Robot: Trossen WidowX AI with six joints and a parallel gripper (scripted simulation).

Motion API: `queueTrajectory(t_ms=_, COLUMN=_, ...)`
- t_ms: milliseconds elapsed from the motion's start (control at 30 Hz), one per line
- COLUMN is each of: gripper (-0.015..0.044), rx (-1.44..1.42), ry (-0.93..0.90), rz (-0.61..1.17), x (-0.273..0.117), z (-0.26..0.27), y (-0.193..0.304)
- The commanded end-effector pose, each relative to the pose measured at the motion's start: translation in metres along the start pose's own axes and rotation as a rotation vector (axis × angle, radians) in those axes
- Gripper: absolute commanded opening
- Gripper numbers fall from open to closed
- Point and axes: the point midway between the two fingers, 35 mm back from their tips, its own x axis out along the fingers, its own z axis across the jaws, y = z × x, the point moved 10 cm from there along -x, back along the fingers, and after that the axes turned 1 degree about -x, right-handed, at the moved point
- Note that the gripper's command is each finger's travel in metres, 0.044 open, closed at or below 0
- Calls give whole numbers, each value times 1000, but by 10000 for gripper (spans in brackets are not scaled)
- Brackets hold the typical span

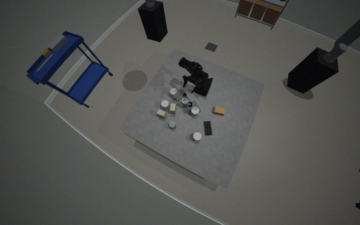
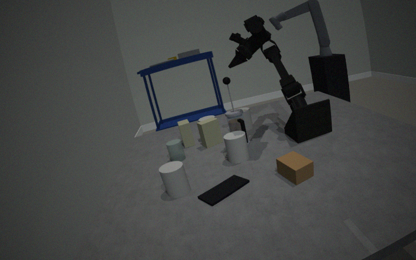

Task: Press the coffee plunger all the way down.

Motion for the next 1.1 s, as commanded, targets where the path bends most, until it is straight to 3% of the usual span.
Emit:
queueTrajectory(t_ms=0, gripper=440, rx=42, ry=81, rz=-25, x=15, z=9, y=26)
queueTrajectory(t_ms=1067, gripper=440, rx=48, ry=124, rz=-53, x=48, z=13, y=34)
